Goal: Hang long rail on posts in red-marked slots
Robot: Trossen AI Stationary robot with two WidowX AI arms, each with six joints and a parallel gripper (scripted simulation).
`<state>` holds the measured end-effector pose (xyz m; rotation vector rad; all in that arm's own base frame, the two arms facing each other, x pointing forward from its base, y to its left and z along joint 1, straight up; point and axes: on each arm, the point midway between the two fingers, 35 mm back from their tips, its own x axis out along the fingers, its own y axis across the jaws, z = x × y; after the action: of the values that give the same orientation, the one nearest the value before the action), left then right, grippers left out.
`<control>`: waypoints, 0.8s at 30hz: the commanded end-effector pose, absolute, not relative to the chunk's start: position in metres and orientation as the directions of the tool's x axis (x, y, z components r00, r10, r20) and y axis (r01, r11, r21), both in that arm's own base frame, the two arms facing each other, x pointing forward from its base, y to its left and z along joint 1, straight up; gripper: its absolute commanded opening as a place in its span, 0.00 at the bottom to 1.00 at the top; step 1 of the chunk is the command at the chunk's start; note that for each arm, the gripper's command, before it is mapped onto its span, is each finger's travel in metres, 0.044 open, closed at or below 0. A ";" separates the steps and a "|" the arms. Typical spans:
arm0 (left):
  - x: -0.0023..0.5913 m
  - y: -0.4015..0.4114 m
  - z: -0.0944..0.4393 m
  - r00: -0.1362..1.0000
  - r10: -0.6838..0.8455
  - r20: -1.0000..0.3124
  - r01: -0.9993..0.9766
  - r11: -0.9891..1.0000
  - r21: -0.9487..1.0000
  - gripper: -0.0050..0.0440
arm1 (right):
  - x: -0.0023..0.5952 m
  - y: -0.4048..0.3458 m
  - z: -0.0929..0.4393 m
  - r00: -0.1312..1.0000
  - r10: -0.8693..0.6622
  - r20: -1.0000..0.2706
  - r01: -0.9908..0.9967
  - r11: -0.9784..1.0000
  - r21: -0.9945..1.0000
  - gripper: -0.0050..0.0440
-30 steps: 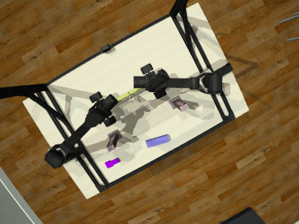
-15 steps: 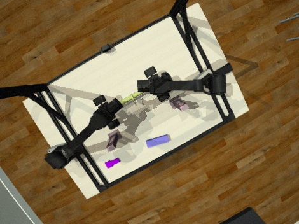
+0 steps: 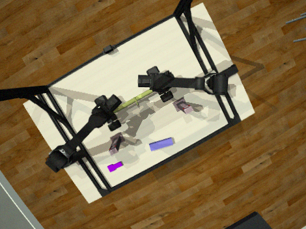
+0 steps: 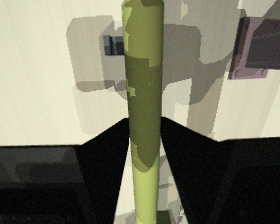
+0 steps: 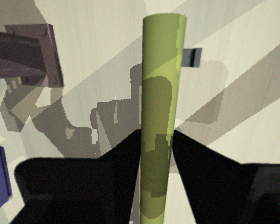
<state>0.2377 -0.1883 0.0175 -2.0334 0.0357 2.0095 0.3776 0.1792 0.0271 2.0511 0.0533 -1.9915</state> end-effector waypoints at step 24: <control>0.237 -0.200 0.018 0.098 0.431 -0.897 -0.199 -0.874 -0.442 0.10 | 0.374 0.190 0.023 0.100 -0.431 -0.897 0.204 -0.873 0.443 0.10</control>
<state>0.2359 -0.1983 0.0160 -1.9304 -0.2105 1.8526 0.3746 0.1905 0.0253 1.9478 -0.1948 -1.8373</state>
